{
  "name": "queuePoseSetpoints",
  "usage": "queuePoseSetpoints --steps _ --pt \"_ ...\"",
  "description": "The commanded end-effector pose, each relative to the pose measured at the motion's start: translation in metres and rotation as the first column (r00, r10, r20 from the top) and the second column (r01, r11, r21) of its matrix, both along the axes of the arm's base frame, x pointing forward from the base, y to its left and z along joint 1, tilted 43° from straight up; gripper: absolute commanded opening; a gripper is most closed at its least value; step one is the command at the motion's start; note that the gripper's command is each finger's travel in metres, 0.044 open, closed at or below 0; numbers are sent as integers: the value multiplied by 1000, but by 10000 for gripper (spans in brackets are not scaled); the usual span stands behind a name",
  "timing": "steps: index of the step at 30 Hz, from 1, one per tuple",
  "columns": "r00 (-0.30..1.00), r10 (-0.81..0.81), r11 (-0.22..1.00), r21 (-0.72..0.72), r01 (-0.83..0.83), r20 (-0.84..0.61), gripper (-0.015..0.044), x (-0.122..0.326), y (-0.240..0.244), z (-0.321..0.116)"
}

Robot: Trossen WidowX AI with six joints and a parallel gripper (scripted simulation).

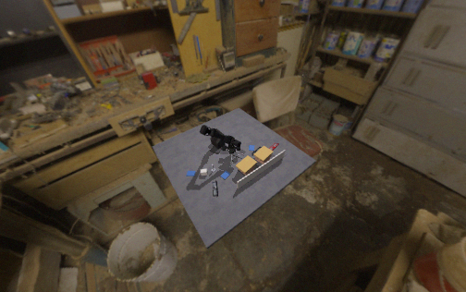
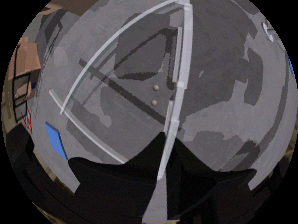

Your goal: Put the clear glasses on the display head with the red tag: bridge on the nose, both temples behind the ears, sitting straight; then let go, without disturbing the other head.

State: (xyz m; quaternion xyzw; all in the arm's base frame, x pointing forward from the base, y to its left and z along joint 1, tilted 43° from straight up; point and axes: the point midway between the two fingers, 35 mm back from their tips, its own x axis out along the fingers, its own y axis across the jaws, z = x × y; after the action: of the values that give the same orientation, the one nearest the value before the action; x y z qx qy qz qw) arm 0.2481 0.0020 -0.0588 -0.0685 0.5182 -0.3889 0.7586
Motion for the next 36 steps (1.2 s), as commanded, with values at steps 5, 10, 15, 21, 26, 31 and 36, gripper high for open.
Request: queuePoseSetpoints --steps 5,10,15,21,26,31,36 --pt "1000 1 1000 7 -1 1 0 0 15 12" --pt "1000 2 1000 11 -2 1 0 -4 36 32" --pt "1000 2 1000 9 -2 1 0 -9 58 55" --pt "1000 1 1000 4 -1 3 0 -14 73 70" --pt "999 -37 999 17 37 35 0 -10 71 74" --pt "968 -193 980 79 183 159 0 7 58 90" --pt "884 -369 928 165 334 286 0 23 41 110"
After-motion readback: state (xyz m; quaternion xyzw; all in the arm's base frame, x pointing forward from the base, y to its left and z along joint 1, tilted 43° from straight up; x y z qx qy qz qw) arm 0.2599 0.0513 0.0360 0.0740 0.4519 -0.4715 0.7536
